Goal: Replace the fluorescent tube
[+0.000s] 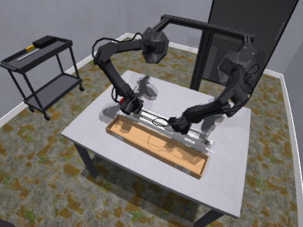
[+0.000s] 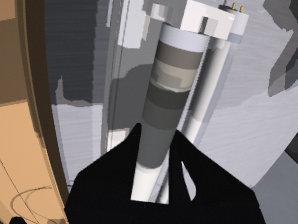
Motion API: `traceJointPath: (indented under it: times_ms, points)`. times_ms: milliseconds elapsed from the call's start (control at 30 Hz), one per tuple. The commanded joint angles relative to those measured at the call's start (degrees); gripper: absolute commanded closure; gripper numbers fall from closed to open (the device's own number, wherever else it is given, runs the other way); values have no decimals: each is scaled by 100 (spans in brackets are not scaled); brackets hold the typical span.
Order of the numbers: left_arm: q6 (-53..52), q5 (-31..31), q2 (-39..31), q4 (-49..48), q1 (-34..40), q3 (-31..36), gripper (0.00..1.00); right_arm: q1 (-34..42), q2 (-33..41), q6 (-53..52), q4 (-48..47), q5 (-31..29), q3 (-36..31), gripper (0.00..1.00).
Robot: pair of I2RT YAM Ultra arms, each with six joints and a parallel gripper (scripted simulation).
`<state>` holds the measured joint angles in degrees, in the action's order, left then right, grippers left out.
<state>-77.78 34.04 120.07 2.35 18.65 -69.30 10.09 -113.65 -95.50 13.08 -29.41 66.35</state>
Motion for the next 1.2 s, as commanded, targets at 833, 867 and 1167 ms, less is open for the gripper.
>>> traceJointPath:
  times_ms: [833,867,1167]
  points:
    - [67,-142,-217,235,109,-93,89,132,120,-134,205,-40,37,89]
    - [31,-136,-200,266,113,-67,89,133,221,-136,222,-42,-50,89]
    - [22,-74,-231,286,141,56,89,149,156,-143,161,-55,69,89]
